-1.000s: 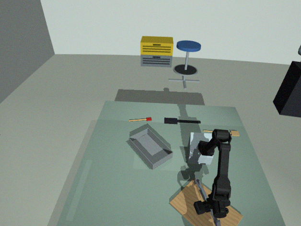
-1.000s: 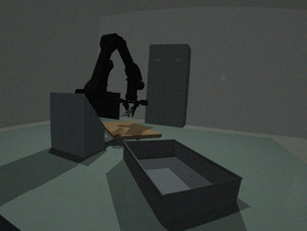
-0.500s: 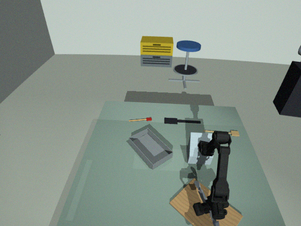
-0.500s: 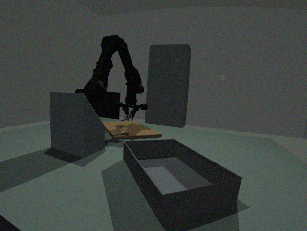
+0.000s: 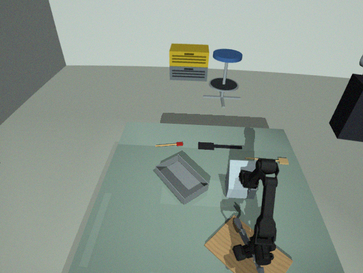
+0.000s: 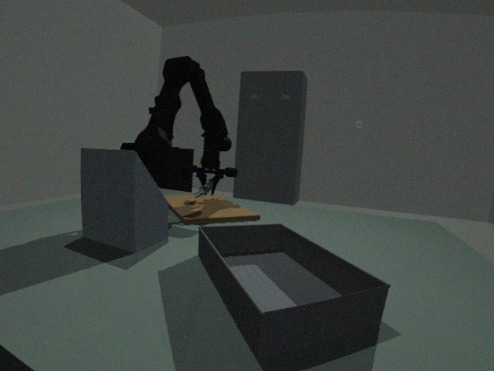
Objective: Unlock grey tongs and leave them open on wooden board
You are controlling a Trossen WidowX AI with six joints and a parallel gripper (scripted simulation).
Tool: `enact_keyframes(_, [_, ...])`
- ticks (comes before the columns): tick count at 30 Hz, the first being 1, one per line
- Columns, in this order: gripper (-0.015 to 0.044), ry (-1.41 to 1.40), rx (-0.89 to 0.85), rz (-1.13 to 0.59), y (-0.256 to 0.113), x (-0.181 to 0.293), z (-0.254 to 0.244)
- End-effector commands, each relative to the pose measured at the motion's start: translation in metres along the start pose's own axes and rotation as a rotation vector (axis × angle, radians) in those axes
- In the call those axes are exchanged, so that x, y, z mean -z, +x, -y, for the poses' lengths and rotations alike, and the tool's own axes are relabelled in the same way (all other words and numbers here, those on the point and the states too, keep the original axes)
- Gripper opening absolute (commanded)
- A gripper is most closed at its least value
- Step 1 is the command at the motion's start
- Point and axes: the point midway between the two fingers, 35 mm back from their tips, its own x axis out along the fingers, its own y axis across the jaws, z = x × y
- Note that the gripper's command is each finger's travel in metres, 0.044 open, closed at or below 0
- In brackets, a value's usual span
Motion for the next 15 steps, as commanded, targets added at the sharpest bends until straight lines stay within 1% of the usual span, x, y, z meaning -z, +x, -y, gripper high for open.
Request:
enact_keyframes(1, [0.0191, 0.000, 0.001, 0.001, -0.0004, -0.0003, 0.0001])
enact_keyframes(10, [0.0427, 0.000, 0.001, 0.001, -0.0004, -0.0003, 0.0001])
enact_keyframes(11, [0.0440, 0.000, 0.001, 0.001, -0.0004, -0.0003, 0.0001])
enact_keyframes(15, [0.0440, 0.001, -0.001, 0.000, -0.0008, -0.0006, -0.0017])
